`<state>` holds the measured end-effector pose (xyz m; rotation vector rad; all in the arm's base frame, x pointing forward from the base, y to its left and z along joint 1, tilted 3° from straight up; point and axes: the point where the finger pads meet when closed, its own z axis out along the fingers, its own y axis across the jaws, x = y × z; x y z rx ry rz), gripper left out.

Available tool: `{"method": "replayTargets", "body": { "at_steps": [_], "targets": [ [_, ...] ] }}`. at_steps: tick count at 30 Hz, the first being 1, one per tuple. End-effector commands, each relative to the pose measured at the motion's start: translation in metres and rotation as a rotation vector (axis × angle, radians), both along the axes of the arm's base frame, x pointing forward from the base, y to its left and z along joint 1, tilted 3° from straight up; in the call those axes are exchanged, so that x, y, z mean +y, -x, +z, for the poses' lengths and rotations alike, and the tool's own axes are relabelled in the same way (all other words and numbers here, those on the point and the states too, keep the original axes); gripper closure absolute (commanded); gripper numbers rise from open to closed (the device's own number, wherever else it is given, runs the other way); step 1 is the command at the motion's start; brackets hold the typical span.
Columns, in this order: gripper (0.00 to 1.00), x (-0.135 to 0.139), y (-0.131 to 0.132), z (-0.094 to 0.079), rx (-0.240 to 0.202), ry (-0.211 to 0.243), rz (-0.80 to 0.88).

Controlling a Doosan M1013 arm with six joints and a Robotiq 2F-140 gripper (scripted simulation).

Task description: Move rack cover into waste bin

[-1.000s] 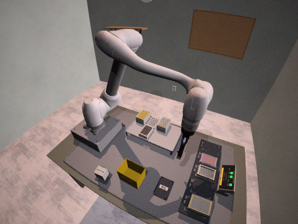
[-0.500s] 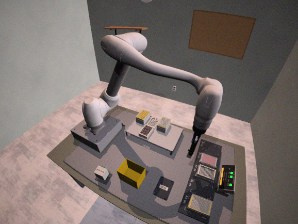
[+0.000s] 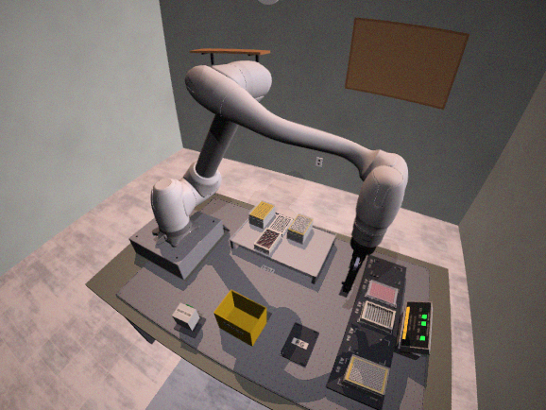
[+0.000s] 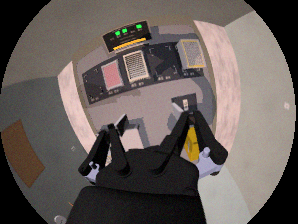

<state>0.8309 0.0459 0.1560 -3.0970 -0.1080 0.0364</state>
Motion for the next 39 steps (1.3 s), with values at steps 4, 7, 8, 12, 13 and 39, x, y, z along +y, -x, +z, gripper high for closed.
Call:
{"method": "replayTargets", "body": {
  "at_steps": [4, 7, 8, 12, 13, 39],
  "targets": [
    [0.23, -0.030, -0.003, -0.001, 0.000, 0.000, 0.001],
    [0.23, -0.045, -0.004, -0.002, 0.000, 0.000, 0.001],
    [0.23, -0.050, -0.005, -0.002, 0.000, 0.000, 0.001],
    [0.23, -0.070, -0.007, -0.003, 0.000, 0.000, 0.001],
    [0.23, -0.070, -0.007, -0.003, 0.000, 0.000, 0.001],
    [0.23, -0.184, -0.017, -0.008, 0.000, 0.000, 0.001]
  ]
}}
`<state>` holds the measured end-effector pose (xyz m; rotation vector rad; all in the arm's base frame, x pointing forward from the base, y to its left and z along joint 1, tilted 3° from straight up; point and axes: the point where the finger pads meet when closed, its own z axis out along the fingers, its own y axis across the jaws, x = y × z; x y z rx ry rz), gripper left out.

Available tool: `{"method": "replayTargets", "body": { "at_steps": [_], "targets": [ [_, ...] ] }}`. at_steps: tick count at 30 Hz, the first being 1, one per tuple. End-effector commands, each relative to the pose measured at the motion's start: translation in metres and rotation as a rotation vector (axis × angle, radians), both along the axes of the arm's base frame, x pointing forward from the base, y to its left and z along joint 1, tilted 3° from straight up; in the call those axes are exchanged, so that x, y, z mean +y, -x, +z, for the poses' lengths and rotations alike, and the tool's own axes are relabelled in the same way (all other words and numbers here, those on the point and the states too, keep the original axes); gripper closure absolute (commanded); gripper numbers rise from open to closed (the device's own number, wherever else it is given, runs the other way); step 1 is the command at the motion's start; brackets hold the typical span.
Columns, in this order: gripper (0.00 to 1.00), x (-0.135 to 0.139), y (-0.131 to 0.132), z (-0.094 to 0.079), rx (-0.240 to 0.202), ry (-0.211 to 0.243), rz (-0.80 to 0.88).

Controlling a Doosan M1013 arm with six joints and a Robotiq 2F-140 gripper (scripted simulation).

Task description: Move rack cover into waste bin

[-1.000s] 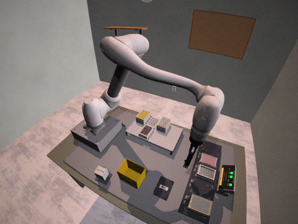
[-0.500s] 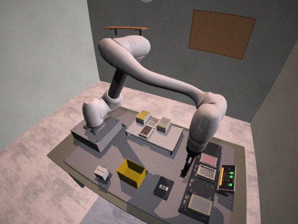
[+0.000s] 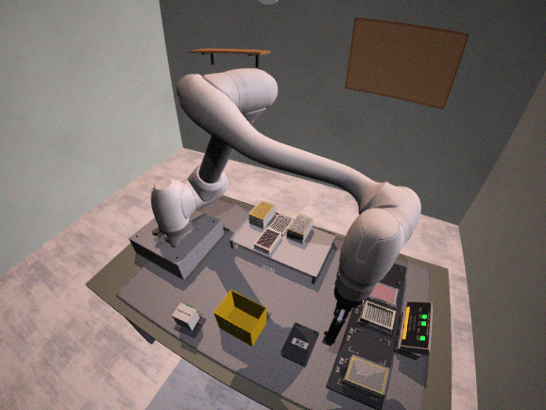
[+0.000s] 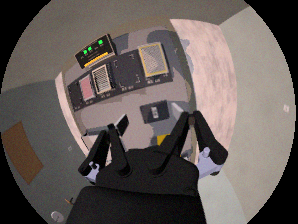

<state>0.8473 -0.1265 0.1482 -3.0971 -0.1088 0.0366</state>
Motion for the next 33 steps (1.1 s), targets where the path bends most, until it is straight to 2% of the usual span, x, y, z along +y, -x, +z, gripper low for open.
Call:
{"method": "replayTargets", "body": {
  "at_steps": [1, 7, 13, 24, 26, 33],
  "targets": [
    [0.23, -0.016, -0.002, 0.000, 0.000, 0.000, 0.000],
    [0.23, -0.046, -0.004, -0.002, 0.000, 0.000, 0.000],
    [0.23, -0.054, -0.005, -0.002, 0.000, 0.000, 0.000],
    [0.23, -0.049, -0.060, -0.003, 0.000, 0.000, 0.000],
    [0.23, -0.049, -0.060, -0.003, 0.000, 0.000, 0.000],
    [0.23, -0.046, -0.095, -0.004, 0.000, 0.000, 0.000]
  ]
}}
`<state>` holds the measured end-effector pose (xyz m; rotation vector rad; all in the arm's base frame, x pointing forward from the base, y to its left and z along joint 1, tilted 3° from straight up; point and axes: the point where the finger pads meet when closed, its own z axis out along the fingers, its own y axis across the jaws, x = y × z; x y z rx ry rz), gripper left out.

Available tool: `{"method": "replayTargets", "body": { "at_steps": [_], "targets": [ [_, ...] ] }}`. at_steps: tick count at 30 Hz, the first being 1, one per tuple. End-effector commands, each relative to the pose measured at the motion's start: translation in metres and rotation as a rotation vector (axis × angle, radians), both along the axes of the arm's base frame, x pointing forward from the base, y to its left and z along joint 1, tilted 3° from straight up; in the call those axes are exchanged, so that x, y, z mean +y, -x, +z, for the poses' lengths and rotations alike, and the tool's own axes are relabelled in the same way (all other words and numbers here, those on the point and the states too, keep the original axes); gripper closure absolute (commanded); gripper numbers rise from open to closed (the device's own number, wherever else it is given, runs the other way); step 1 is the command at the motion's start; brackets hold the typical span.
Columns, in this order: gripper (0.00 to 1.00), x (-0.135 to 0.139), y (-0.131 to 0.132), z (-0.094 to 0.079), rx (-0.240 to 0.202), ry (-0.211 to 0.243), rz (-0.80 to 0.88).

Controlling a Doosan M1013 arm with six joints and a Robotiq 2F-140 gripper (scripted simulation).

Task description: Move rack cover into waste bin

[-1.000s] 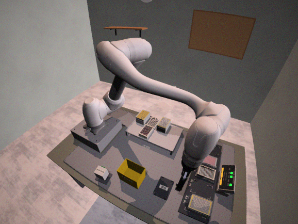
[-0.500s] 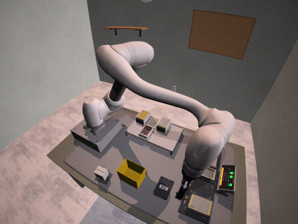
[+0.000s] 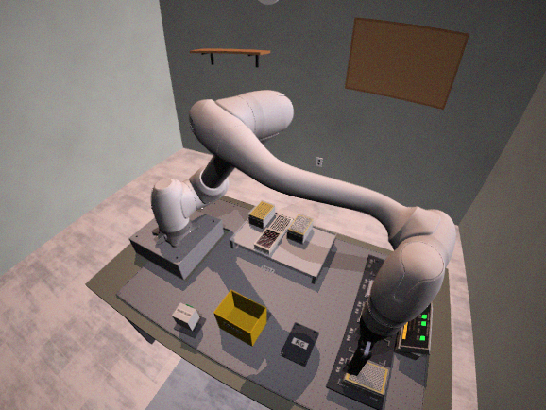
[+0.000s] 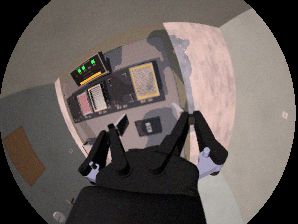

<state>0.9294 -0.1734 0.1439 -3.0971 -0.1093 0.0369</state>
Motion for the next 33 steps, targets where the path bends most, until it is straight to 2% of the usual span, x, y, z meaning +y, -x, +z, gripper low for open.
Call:
{"method": "replayTargets", "body": {
  "at_steps": [1, 16, 33],
  "targets": [
    [0.23, 0.002, -0.018, 0.000, 0.000, 0.000, 0.000],
    [0.23, 0.008, -0.082, -0.001, 0.000, 0.000, 0.000],
    [0.23, 0.008, -0.084, -0.004, 0.000, 0.000, 0.000]
  ]
}}
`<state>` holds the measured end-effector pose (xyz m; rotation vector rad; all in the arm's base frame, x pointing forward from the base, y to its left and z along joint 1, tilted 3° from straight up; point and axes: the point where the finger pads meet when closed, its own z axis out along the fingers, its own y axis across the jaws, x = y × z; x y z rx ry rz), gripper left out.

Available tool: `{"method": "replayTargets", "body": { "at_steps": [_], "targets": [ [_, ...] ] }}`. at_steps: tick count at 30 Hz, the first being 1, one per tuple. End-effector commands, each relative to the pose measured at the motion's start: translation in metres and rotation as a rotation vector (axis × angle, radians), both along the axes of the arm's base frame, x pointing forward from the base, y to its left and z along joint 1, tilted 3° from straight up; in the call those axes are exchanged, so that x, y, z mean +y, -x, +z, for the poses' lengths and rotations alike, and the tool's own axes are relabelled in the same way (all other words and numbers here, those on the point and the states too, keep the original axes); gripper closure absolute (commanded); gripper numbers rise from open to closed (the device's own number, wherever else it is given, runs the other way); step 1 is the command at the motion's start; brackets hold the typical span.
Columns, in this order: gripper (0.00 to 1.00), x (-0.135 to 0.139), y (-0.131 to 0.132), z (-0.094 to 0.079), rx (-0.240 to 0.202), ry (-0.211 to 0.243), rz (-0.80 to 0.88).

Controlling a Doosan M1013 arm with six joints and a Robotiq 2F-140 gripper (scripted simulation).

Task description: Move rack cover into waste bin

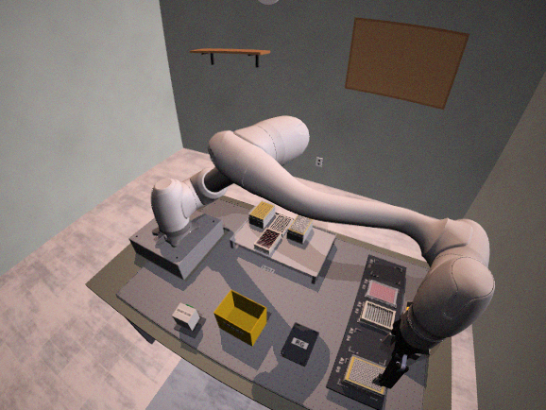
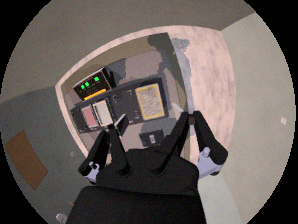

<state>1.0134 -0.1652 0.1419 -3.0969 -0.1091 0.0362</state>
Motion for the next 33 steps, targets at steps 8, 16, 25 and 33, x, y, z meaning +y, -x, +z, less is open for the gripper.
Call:
{"method": "replayTargets", "body": {
  "at_steps": [8, 16, 25, 33],
  "targets": [
    [0.23, 0.001, 0.000, -0.016, 0.000, 0.000, 0.000],
    [0.23, 0.001, 0.001, -0.026, 0.000, 0.000, 0.000],
    [0.23, 0.002, 0.001, -0.041, 0.000, 0.000, 0.000],
    [0.23, 0.002, 0.001, -0.051, 0.000, 0.000, 0.000]
  ]
}}
